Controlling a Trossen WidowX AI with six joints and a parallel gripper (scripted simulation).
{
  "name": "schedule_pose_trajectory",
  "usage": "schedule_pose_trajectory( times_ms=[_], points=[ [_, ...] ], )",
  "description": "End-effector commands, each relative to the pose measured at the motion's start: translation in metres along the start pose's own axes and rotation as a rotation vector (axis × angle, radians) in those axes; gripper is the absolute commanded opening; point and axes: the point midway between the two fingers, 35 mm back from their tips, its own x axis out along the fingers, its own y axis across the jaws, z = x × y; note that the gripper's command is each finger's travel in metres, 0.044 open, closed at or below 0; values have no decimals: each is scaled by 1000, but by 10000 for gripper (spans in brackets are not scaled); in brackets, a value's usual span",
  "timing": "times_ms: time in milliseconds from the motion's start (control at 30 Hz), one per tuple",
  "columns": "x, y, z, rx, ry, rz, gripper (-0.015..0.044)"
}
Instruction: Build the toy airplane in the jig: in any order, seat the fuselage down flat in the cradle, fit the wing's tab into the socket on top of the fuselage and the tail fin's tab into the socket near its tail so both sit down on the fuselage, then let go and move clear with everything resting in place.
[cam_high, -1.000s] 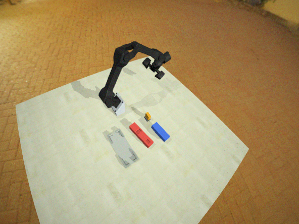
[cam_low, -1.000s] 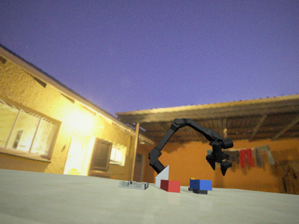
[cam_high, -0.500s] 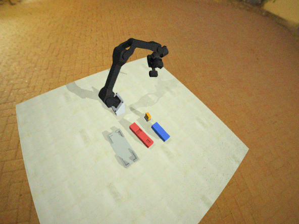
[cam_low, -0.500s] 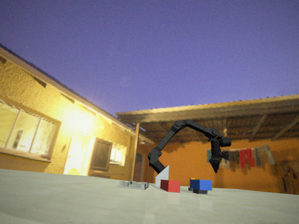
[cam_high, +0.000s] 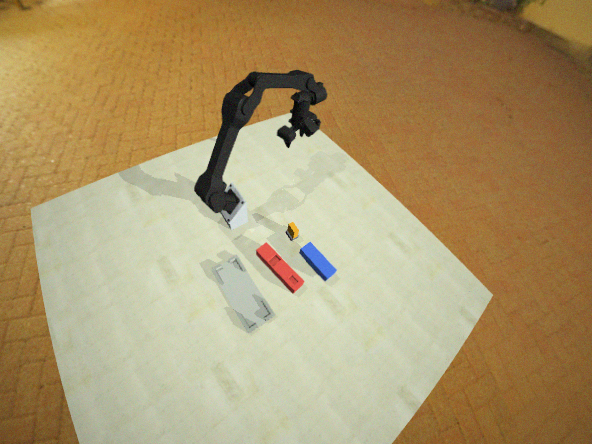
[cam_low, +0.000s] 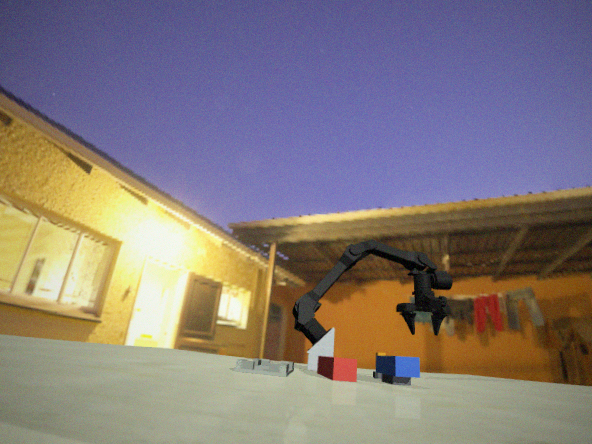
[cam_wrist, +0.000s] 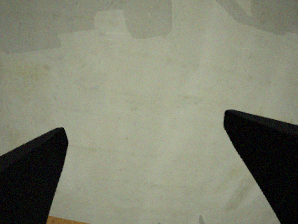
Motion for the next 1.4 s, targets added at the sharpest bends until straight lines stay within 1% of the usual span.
schedule_pose_trajectory(
  times_ms=[0,267,333,433,533,733,967,1167,1300,1367],
  points=[
    [1,-3,0,171,-53,-40,440],
    [-1,-4,3,170,-53,-38,440],
    [-15,-12,23,164,-54,-20,440],
    [-43,-37,70,155,-61,16,440],
    [-59,-61,104,151,-68,36,440],
    [-82,-136,179,152,-89,60,440],
    [-81,-242,241,165,-106,45,440],
    [-60,-345,265,180,-99,-6,440],
    [-39,-410,264,190,-77,-54,440],
    [-33,-427,261,192,-68,-68,440]
  ],
)
